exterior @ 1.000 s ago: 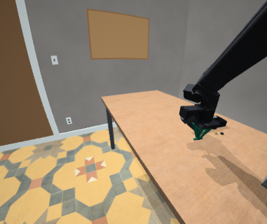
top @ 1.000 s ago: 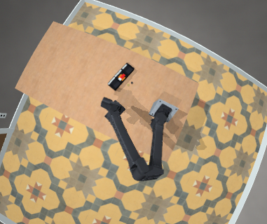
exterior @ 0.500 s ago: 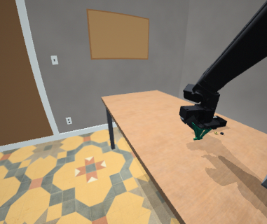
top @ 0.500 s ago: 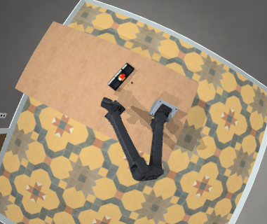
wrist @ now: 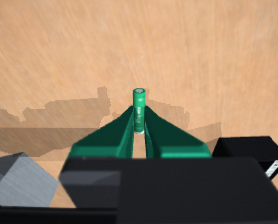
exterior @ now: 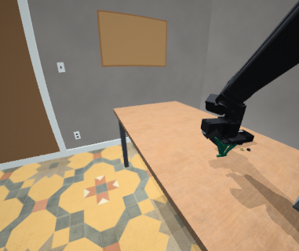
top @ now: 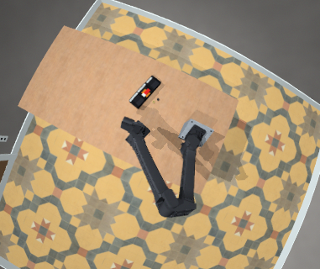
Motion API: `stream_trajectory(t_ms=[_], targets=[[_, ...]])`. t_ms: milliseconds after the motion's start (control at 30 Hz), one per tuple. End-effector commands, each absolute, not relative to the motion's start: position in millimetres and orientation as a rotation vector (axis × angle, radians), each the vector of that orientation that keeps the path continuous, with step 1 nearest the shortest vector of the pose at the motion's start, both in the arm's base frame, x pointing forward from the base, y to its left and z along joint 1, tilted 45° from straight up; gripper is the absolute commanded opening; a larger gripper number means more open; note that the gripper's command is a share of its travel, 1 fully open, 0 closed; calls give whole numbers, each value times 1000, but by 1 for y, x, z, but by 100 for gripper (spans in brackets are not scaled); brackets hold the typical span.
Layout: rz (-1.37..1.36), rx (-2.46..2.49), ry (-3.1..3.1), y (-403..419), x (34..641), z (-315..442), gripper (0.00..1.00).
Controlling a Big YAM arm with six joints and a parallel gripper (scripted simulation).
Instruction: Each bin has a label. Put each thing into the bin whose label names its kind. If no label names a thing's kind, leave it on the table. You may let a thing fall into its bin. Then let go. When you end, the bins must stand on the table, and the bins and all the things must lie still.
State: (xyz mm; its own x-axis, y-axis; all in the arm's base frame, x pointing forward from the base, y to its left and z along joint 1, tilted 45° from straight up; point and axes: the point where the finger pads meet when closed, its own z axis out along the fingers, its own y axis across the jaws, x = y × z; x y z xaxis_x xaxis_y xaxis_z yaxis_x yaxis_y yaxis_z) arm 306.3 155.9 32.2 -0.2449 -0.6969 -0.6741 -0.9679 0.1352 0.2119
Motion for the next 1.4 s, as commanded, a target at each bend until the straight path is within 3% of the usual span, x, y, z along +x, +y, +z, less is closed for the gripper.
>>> stream_trajectory(t_ms=[0,1367], targets=[[850,-1568,1997,147,317,36,4],[850,-1559,2005,144,329,48,4]])
